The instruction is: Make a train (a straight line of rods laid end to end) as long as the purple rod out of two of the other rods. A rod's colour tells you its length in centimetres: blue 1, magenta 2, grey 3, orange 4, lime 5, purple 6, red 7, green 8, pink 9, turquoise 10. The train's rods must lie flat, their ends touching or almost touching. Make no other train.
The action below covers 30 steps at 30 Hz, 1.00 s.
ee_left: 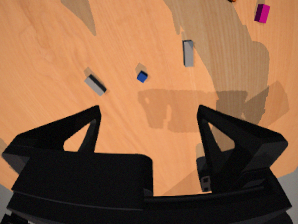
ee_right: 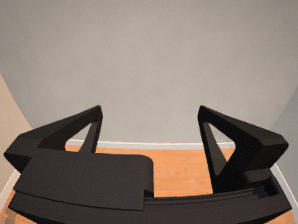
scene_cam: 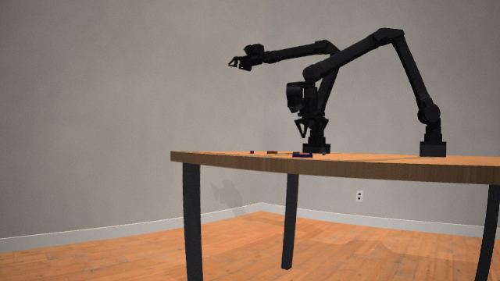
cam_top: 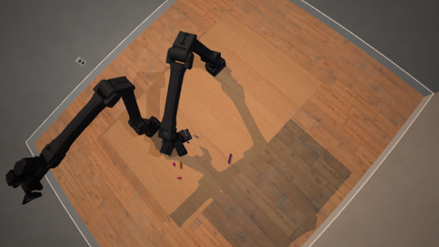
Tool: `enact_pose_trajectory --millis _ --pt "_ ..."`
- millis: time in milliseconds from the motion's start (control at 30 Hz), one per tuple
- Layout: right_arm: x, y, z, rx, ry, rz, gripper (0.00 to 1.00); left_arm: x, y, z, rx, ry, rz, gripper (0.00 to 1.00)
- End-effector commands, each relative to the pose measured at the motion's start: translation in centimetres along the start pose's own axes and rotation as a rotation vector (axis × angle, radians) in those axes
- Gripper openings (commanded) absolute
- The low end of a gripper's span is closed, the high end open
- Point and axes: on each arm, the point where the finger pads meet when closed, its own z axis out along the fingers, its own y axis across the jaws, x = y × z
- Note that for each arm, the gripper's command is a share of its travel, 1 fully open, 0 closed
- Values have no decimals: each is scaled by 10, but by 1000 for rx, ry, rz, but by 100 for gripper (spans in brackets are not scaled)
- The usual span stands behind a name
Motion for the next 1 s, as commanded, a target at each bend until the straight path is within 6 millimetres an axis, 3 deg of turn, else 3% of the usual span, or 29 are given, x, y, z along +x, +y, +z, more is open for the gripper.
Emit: enact_pose_trajectory --millis 0,967 --pt "-19 -7 -9 14 -45 9 100 -29 -15 -20 30 -26 165 100" --pt "-19 -7 -9 14 -45 9 100 -84 -43 -23 18 -39 985 100"
